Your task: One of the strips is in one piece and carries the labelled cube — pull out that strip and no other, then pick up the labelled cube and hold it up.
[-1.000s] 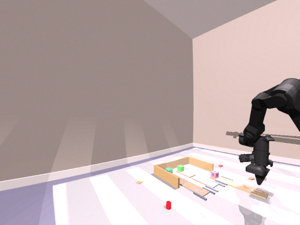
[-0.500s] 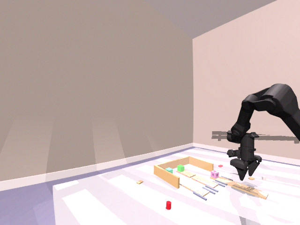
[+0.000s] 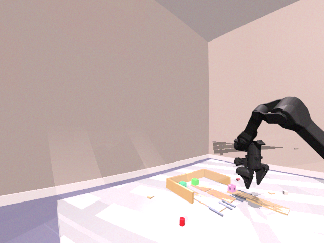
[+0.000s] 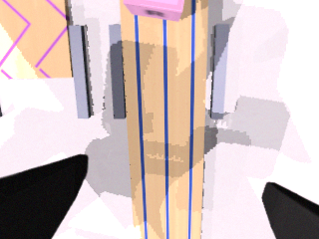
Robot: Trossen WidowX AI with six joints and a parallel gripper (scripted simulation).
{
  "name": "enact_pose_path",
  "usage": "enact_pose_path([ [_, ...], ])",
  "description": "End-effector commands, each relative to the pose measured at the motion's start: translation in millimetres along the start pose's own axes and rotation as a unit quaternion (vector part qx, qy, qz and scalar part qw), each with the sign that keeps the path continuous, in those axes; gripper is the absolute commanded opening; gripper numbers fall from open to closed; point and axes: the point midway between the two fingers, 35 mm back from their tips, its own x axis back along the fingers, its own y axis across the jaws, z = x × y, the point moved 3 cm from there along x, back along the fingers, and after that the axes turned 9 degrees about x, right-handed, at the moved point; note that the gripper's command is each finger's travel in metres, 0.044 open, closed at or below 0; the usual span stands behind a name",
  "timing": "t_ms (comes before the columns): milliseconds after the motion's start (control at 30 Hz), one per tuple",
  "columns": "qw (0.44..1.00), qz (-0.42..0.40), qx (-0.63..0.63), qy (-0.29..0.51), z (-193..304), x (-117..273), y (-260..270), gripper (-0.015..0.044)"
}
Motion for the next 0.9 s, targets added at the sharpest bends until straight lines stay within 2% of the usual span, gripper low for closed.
enact_pose_path([
  [0, 1.000, -0.003, -0.003, 0.001, -16, 1, 1, 0.0440],
  [800, 1.000, -0.003, -0.001, -0.001, -97, 8, 10, 0.0440],
  [867, 1.000, -0.003, -0.001, -0.001, -98, 7, 10, 0.0387],
])
